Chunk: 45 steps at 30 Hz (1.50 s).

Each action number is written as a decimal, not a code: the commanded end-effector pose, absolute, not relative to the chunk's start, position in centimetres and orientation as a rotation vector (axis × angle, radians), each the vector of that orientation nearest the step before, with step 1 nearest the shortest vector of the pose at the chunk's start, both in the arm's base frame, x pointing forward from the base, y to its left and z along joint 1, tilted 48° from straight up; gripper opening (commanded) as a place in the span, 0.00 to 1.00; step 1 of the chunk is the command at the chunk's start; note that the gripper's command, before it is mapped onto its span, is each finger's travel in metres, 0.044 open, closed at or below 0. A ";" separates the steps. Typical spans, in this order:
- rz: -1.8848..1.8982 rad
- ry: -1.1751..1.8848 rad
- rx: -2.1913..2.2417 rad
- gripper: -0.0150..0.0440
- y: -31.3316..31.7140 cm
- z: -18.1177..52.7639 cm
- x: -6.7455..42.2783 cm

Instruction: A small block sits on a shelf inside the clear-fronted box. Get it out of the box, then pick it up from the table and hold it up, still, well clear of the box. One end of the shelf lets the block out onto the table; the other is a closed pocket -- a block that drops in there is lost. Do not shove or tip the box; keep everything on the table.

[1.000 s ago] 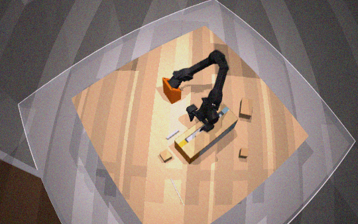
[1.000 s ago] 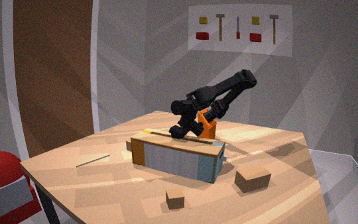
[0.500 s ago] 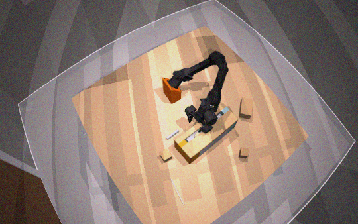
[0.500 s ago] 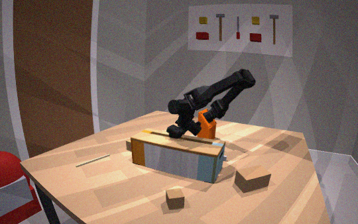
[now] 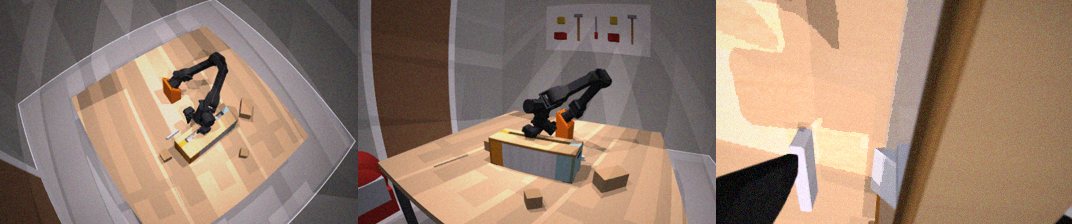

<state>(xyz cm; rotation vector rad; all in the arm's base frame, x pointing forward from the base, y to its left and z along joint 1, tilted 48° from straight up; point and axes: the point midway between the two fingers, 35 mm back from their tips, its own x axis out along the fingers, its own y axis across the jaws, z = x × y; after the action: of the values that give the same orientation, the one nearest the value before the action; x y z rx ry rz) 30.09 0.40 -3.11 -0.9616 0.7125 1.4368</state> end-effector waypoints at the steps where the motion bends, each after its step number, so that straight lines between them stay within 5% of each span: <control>1: 1.440 0.711 -0.964 0.93 0.9 -2.7 30.0; 45: 1.439 0.712 -0.966 0.93 -2.1 -5.9 30.7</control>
<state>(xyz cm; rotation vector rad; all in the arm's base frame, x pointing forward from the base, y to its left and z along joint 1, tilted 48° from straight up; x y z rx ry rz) 30.57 -1.68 -5.38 -0.9616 0.7110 1.4361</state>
